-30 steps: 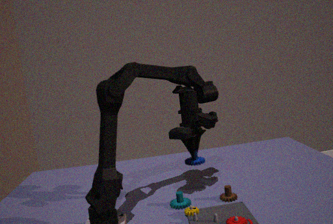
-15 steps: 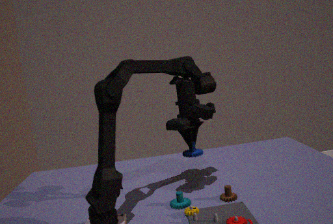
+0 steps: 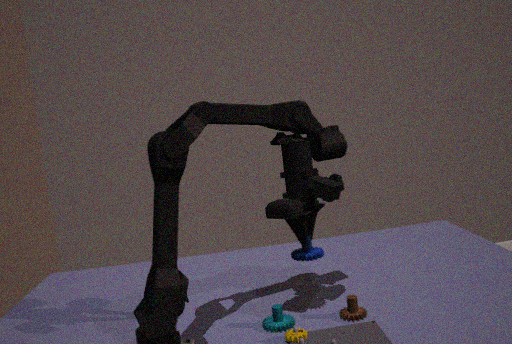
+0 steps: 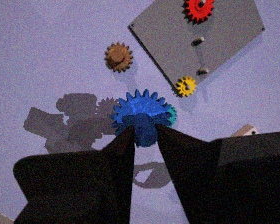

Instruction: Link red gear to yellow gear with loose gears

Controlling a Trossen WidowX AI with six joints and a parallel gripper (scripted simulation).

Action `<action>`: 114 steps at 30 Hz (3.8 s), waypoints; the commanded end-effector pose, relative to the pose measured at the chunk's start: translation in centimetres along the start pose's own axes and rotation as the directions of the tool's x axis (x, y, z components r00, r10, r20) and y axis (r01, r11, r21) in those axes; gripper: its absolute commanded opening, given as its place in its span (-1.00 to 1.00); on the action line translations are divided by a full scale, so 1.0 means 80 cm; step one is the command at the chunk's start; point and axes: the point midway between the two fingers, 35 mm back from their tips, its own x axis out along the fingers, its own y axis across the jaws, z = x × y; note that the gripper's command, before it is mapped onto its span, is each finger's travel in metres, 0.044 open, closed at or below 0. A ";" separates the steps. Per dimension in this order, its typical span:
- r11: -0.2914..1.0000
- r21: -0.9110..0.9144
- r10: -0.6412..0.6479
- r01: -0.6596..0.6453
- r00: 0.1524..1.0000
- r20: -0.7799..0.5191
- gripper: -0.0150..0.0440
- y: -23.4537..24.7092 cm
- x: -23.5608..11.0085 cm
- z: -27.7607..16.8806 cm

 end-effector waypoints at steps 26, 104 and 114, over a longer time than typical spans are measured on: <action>1.000 -0.020 0.000 0.000 1.000 -0.011 -0.49 -0.053 0.036 0.058; 0.991 -0.136 -0.010 0.011 1.000 0.006 -0.49 -0.153 0.108 0.122; 0.997 -0.071 -0.010 0.011 1.000 0.006 -0.49 -0.152 0.126 0.123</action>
